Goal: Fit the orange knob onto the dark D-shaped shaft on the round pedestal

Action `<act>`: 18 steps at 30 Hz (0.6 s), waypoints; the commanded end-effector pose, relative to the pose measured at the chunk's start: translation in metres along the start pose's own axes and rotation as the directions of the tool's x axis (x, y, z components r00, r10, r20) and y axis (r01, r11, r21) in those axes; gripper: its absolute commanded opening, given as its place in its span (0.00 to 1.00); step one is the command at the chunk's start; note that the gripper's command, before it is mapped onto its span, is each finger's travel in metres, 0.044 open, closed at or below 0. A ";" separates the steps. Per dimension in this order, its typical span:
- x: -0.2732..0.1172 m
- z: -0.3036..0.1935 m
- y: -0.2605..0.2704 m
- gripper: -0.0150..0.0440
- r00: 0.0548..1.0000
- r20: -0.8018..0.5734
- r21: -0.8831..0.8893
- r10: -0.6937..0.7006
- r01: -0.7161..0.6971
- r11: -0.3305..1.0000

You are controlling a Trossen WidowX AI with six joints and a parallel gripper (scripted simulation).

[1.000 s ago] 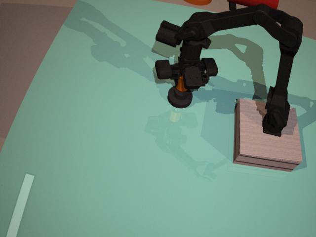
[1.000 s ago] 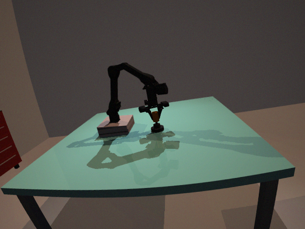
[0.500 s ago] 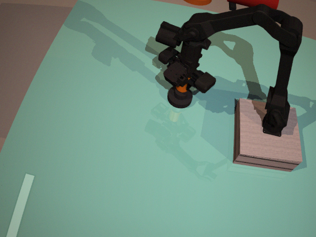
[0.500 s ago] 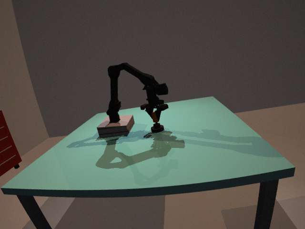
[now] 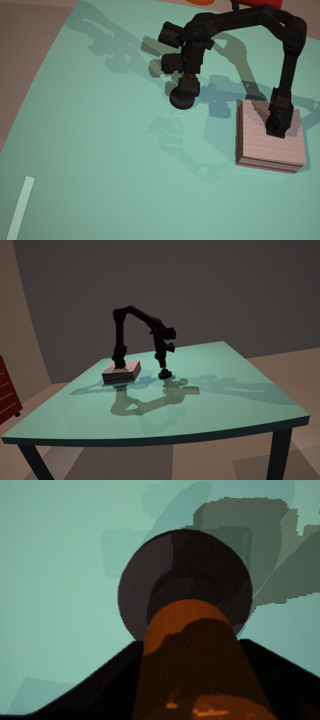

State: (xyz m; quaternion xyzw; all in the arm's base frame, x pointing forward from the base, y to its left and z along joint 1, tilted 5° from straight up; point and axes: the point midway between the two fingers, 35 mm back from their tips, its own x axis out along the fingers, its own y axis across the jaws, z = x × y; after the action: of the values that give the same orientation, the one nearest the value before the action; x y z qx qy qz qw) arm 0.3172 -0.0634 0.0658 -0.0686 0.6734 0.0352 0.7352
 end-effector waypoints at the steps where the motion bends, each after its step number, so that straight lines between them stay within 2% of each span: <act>1: -0.005 0.001 -0.002 0.25 1.000 0.006 0.302 -0.003 0.001 0.953; 18: 0.000 0.007 -0.002 0.25 1.000 0.007 0.302 -0.003 0.001 0.953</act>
State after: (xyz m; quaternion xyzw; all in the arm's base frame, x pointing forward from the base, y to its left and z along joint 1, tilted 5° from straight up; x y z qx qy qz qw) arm 0.3226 -0.0639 0.0670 0.0427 0.6685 -0.0665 0.7395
